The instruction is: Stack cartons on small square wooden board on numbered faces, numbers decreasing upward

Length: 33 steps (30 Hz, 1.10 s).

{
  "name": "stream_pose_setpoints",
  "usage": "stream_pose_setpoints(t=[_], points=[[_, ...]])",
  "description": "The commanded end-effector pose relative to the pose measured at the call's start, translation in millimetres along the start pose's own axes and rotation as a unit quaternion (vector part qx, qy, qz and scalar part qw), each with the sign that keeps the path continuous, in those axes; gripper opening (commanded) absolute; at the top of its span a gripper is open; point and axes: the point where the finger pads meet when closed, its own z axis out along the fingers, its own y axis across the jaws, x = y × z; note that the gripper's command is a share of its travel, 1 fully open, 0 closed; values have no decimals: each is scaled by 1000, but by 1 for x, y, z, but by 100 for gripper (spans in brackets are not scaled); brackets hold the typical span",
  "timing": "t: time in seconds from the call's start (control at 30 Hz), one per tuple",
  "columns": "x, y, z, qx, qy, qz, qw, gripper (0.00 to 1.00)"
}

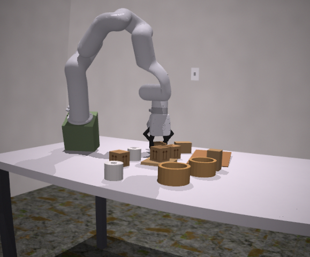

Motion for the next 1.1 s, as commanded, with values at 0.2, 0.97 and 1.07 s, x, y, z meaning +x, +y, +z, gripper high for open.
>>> stream_pose_setpoints(t=[0.2, 0.97, 1.07], points=[[0, 1, -1, -1, 0, 0, 1000, 0], [-1, 1, -86, -1, -1, 0, 1000, 0], [0, 1, -99, -1, -1, 0, 1000, 0]])
